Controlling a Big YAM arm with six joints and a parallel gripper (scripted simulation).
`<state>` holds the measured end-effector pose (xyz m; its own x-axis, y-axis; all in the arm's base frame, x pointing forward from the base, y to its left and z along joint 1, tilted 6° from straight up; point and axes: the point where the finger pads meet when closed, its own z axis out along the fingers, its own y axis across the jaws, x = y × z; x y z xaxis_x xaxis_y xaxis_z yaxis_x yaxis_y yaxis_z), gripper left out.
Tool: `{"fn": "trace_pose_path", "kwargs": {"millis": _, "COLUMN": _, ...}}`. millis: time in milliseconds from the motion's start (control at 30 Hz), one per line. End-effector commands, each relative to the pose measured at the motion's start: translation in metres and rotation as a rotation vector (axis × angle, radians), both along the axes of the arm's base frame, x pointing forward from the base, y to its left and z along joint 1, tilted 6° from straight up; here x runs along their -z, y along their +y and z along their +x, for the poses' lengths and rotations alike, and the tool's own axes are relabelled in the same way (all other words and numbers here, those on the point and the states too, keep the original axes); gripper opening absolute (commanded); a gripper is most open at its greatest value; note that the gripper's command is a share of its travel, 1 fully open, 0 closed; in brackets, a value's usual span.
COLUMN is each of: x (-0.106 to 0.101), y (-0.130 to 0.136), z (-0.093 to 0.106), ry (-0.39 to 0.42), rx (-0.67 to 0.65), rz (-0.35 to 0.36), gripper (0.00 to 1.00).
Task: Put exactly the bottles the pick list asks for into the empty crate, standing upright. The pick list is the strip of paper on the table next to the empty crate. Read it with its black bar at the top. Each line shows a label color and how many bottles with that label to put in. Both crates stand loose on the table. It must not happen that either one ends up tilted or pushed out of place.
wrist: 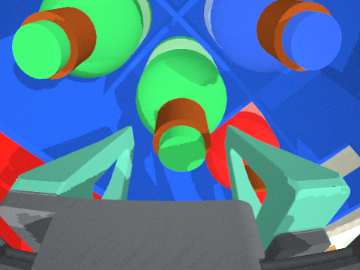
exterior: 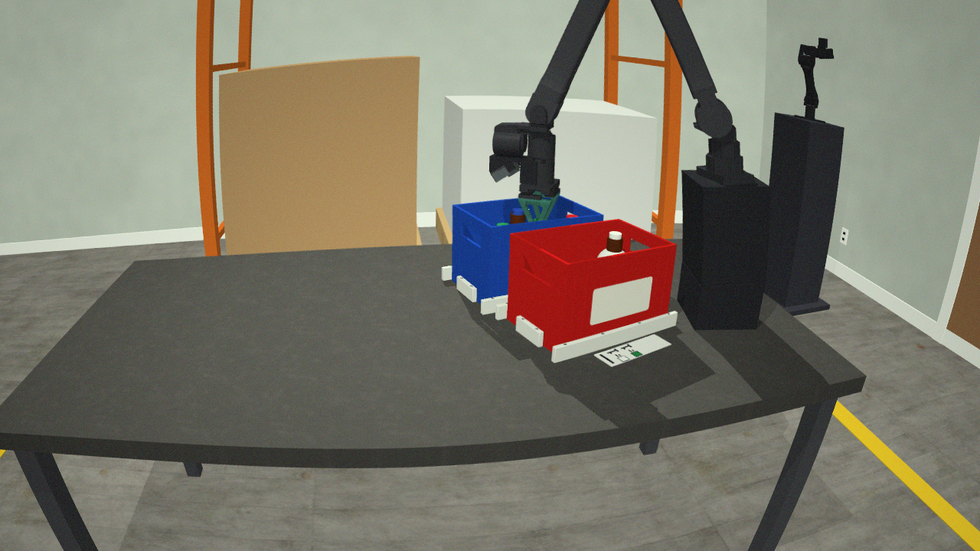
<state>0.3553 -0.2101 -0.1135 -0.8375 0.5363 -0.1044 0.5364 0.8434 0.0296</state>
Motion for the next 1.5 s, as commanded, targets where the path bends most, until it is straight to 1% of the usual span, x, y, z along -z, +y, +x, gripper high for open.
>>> {"fn": "trace_pose_path", "kwargs": {"millis": 0, "x": 0.004, "y": -0.007, "z": 0.015, "ry": -0.023, "rx": 0.007, "rz": -0.011, "gripper": 0.61}}
{"fn": "trace_pose_path", "kwargs": {"millis": 67, "x": 0.006, "y": -0.006, "z": 0.015, "ry": -0.022, "rx": 0.006, "rz": -0.01, "gripper": 0.61}}
{"fn": "trace_pose_path", "kwargs": {"millis": 100, "x": 0.002, "y": -0.004, "z": 0.008, "ry": -0.015, "rx": 0.002, "rz": -0.008, "gripper": 0.61}}
{"fn": "trace_pose_path", "kwargs": {"millis": 133, "x": -0.001, "y": -0.008, "z": 0.018, "ry": -0.035, "rx": 0.005, "rz": -0.017, "gripper": 0.61}}
{"fn": "trace_pose_path", "kwargs": {"millis": 167, "x": -0.003, "y": -0.008, "z": 0.02, "ry": -0.038, "rx": 0.002, "rz": -0.019, "gripper": 0.61}}
{"fn": "trace_pose_path", "kwargs": {"millis": 267, "x": -0.002, "y": -0.007, "z": 0.018, "ry": -0.033, "rx": 0.002, "rz": -0.017, "gripper": 0.61}}
{"fn": "trace_pose_path", "kwargs": {"millis": 300, "x": 0.002, "y": -0.004, "z": 0.009, "ry": -0.015, "rx": 0.002, "rz": -0.008, "gripper": 0.61}}
{"fn": "trace_pose_path", "kwargs": {"millis": 567, "x": 0.002, "y": -0.004, "z": 0.009, "ry": -0.015, "rx": 0.002, "rz": -0.008, "gripper": 0.61}}
{"fn": "trace_pose_path", "kwargs": {"millis": 600, "x": 0.002, "y": -0.004, "z": 0.009, "ry": -0.015, "rx": 0.002, "rz": -0.008, "gripper": 0.0}}
{"fn": "trace_pose_path", "kwargs": {"millis": 633, "x": 0.002, "y": -0.004, "z": 0.009, "ry": -0.015, "rx": 0.002, "rz": -0.008, "gripper": 0.0}}
{"fn": "trace_pose_path", "kwargs": {"millis": 667, "x": -0.002, "y": -0.003, "z": 0.017, "ry": -0.028, "rx": 0.001, "rz": -0.013, "gripper": 0.0}}
{"fn": "trace_pose_path", "kwargs": {"millis": 700, "x": 0.001, "y": -0.004, "z": 0.009, "ry": -0.015, "rx": 0.002, "rz": -0.008, "gripper": 0.0}}
{"fn": "trace_pose_path", "kwargs": {"millis": 733, "x": -0.002, "y": -0.003, "z": 0.018, "ry": -0.028, "rx": -0.002, "rz": -0.014, "gripper": 0.0}}
{"fn": "trace_pose_path", "kwargs": {"millis": 1467, "x": -0.004, "y": -0.004, "z": 0.02, "ry": -0.029, "rx": -0.001, "rz": -0.015, "gripper": 0.0}}
